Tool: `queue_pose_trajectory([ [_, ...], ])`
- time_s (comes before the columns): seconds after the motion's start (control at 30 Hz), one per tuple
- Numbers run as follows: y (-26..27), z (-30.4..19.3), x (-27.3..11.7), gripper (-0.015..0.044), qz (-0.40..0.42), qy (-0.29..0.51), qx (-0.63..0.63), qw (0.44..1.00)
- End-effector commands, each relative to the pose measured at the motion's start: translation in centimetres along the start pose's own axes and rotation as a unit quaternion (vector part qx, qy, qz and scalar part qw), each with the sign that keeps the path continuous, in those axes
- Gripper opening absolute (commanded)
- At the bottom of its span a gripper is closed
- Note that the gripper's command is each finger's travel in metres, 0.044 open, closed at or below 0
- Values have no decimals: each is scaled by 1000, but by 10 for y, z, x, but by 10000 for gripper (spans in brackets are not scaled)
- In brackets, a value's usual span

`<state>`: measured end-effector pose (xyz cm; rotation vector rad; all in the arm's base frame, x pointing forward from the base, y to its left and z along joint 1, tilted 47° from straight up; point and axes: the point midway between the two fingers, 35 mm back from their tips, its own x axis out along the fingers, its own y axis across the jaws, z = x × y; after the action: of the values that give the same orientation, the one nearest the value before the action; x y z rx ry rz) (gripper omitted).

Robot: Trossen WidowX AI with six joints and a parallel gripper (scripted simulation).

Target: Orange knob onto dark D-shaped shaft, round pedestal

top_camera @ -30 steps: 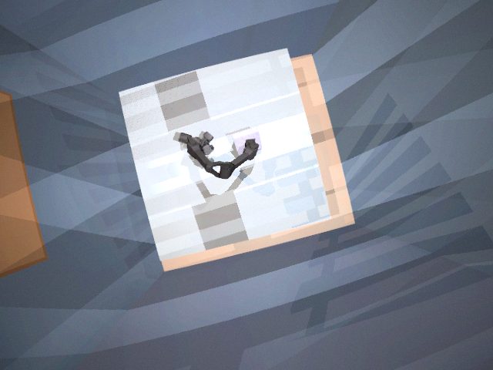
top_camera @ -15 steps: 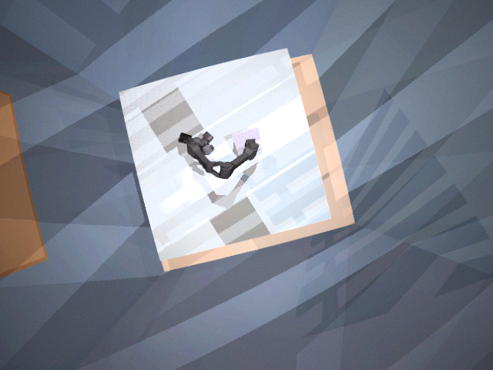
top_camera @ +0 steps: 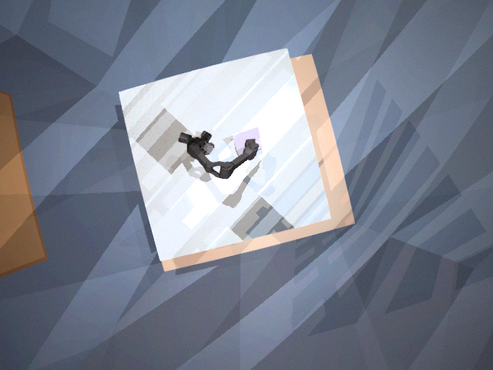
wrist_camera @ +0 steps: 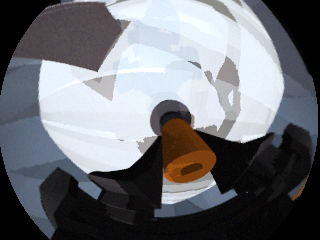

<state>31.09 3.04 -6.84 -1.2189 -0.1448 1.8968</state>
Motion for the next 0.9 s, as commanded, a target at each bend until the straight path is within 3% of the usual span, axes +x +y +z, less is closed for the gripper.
queue_pose_trajectory([
  [0.0,0,-1,1,0,-2,2,-13,1000],
  [0.63,-2,-1,-2,0,-2,2,-9,1000],
  [0.87,-1,-1,-2,0,-2,2,143,990],
])
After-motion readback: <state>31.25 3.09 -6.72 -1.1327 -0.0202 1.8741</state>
